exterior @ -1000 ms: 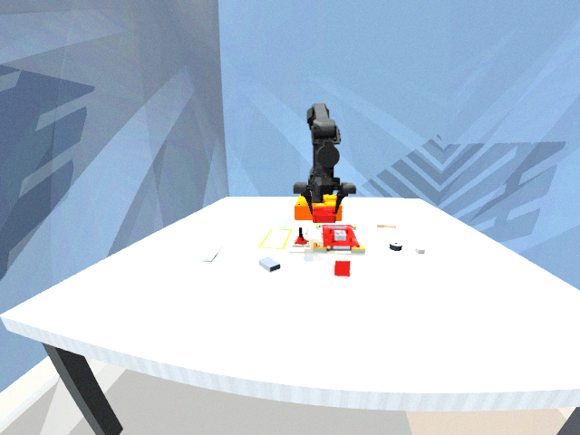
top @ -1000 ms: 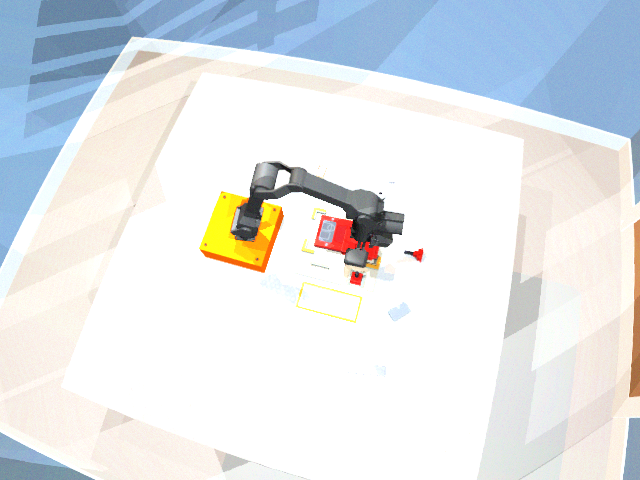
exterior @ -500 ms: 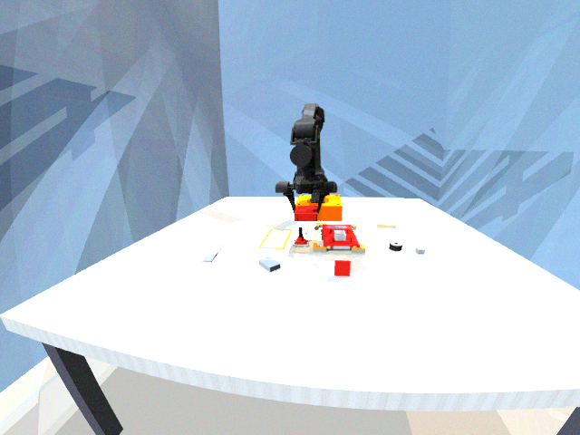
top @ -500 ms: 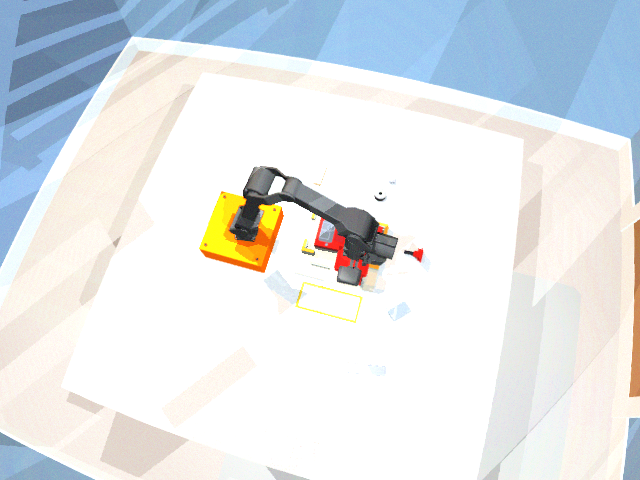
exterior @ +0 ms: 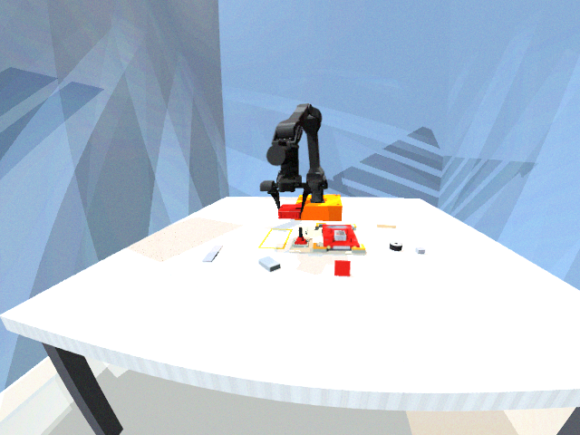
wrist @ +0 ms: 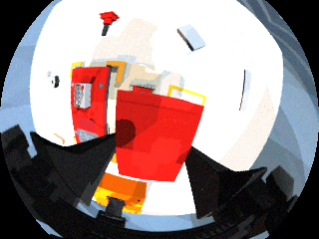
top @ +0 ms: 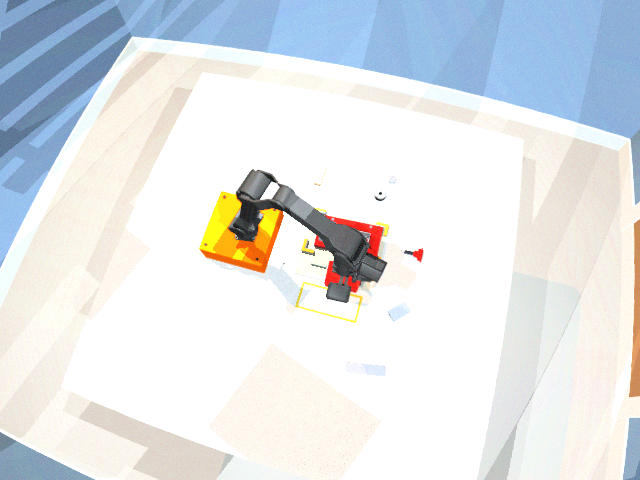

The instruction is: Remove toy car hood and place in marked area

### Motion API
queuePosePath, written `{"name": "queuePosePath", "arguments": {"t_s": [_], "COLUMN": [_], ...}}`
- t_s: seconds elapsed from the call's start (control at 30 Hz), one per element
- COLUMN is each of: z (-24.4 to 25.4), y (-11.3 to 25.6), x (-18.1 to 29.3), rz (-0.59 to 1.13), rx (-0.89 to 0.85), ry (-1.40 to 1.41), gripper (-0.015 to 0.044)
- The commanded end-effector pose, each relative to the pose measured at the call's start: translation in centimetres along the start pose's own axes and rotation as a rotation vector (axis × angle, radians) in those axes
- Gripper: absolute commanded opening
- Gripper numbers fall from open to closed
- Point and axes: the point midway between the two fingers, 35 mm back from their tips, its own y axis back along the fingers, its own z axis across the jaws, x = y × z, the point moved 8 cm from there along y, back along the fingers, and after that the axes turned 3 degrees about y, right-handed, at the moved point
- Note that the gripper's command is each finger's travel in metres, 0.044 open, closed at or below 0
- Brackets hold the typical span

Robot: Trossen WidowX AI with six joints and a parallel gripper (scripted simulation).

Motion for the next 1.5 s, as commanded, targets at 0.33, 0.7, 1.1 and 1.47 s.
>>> {"name": "queuePosePath", "arguments": {"t_s": [0.33,0.7,1.1,1.47], "z": [-4.1,-5.4,-5.5,-5.5], "y": [0.3,0.2,-0.6,-1.3], "x": [2.4,3.4,3.3,3.2], "rz": [-0.008,-0.007,-0.007,-0.007], "rx": [0.005,0.006,0.006,0.006], "ry": [0.001,0.001,0.001,0.001], "gripper": [0.0,0.0,0.0,0.0]}}
